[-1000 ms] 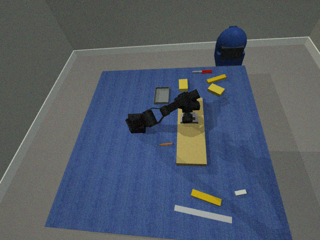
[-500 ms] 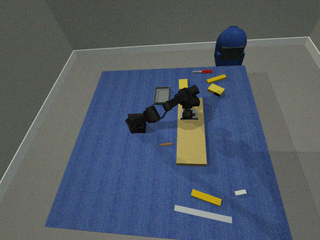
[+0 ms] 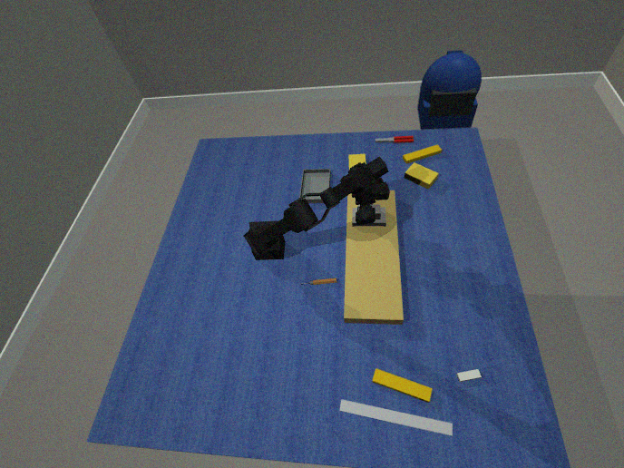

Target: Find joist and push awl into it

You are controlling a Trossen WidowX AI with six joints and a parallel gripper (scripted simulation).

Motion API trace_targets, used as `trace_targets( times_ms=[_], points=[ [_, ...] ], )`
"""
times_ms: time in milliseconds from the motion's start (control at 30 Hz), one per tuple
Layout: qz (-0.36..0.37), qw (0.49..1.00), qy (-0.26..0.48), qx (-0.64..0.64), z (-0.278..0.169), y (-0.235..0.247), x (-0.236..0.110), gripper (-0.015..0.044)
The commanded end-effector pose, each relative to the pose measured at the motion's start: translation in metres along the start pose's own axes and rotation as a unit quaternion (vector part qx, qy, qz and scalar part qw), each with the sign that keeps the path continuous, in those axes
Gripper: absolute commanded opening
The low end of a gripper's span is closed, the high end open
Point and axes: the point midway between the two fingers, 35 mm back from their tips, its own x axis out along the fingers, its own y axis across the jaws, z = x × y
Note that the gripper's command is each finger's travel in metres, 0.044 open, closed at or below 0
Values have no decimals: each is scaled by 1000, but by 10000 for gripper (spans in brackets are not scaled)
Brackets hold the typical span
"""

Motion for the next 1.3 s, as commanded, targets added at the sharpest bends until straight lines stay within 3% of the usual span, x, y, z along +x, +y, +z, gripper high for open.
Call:
trace_targets(
  times_ms=[0,1000,1267],
  points=[
    [2,1000,1,0,0,12,0,0],
    [4,1000,0,1,0,75,-1,0],
    [3,1000,-1,0,0,71,-2,0]
  ],
)
